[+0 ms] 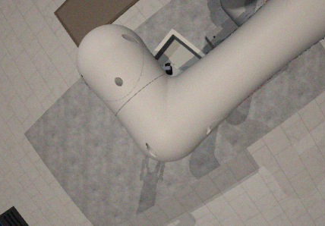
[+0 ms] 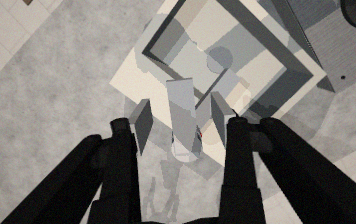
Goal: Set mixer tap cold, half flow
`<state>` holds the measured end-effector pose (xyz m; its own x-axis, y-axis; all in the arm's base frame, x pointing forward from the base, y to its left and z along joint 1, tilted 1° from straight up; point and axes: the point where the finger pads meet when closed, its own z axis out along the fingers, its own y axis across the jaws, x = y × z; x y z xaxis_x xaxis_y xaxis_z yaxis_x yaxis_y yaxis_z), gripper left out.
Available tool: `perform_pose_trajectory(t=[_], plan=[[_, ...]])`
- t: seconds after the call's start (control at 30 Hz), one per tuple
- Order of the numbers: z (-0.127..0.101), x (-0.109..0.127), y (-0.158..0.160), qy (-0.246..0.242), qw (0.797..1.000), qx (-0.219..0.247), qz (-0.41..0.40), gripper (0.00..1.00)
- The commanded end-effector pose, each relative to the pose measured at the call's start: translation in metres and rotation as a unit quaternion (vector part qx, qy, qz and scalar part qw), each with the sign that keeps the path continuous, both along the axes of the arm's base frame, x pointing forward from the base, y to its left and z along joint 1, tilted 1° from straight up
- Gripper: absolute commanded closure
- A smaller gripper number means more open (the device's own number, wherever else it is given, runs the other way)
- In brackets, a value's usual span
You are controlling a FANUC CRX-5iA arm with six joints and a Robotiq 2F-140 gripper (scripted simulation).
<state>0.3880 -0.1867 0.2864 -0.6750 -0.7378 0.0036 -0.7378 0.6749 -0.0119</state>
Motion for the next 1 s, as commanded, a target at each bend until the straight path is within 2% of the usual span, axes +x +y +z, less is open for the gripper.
perform_pose_trajectory(t=[0.0,0.43,0.97], plan=[[-0.003,0.0,0.0,0.0,1.0,0.0,0.0,0.58],[-0.02,0.0,0.0,0.0,1.0,0.0,0.0,0.58],[-0.024,0.0,0.0,0.0,1.0,0.0,0.0,0.58]])
